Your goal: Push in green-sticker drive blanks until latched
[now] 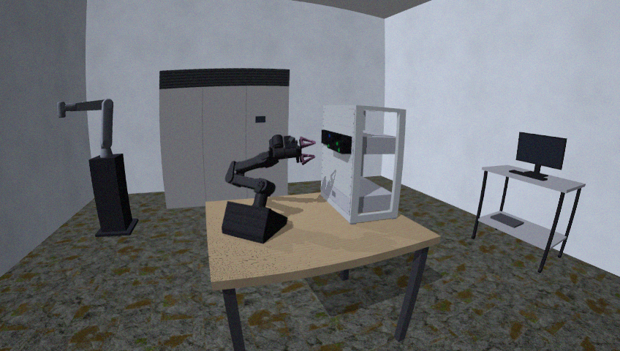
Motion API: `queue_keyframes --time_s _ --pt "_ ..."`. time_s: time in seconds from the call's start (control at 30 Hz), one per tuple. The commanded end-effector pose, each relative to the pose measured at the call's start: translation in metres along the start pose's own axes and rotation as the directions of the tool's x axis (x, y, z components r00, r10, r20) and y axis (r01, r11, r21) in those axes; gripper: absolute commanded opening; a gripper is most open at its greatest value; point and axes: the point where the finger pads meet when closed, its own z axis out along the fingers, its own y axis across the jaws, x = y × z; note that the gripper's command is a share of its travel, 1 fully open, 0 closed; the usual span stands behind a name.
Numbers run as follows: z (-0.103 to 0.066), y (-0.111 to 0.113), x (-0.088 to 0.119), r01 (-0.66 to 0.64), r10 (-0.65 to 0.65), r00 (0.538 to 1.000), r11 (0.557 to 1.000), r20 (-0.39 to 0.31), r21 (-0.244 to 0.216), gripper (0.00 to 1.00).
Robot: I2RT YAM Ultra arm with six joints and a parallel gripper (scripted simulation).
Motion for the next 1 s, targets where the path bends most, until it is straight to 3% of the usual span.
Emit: queue_keyframes --time_s 0.0,0.33,0.97 --pt "0.001 0.002 -0.006 0.080 -0.075 0.995 0.992 0.060 -0.096 1.00" --pt "-0.002 -0.010 -0.005 0.300 -0.292 0.953 0.948 0.080 -0.109 1.00" --pt "-0.005 -0.024 -0.006 0.517 -0.507 0.855 0.848 0.106 -0.117 1.00"
